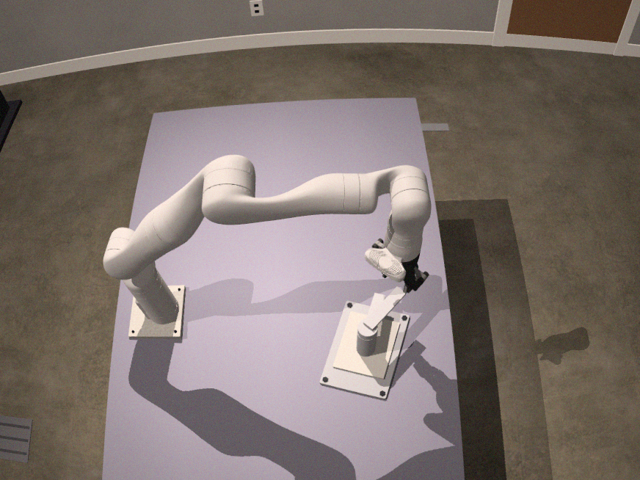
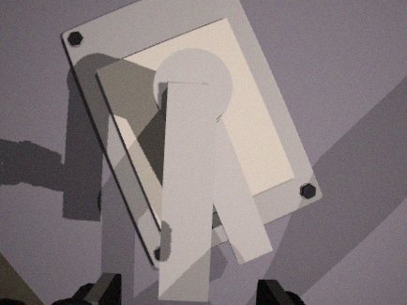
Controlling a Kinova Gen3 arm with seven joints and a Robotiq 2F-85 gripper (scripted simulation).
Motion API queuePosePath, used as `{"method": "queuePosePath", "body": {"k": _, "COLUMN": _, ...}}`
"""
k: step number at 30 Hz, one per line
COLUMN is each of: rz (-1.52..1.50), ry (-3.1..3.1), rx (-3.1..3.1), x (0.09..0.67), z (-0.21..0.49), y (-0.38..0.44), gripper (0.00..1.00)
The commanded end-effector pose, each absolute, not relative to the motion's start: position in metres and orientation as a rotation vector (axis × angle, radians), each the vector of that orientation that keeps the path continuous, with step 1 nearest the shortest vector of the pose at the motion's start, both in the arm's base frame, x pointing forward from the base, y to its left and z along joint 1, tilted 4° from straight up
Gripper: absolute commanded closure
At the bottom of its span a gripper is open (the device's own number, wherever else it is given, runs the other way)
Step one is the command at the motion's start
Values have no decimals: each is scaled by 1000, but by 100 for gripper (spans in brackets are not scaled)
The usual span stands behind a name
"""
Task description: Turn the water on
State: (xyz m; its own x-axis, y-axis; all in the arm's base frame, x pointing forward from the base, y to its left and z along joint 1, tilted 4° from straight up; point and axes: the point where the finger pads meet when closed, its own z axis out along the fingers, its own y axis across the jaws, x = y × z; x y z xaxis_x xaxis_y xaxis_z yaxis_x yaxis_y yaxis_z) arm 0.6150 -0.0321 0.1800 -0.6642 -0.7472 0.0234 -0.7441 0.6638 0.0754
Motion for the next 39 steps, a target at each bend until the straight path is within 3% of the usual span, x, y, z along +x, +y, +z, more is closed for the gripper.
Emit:
{"method": "queuePosePath", "body": {"k": 1, "rz": -90, "ry": -2820, "rx": 1265, "x": 615, "z": 181, "y": -32, "gripper": 32}}
{"method": "queuePosePath", "body": {"k": 39, "rz": -90, "ry": -2819, "rx": 1265, "x": 615, "z": 176, "y": -32, "gripper": 32}}
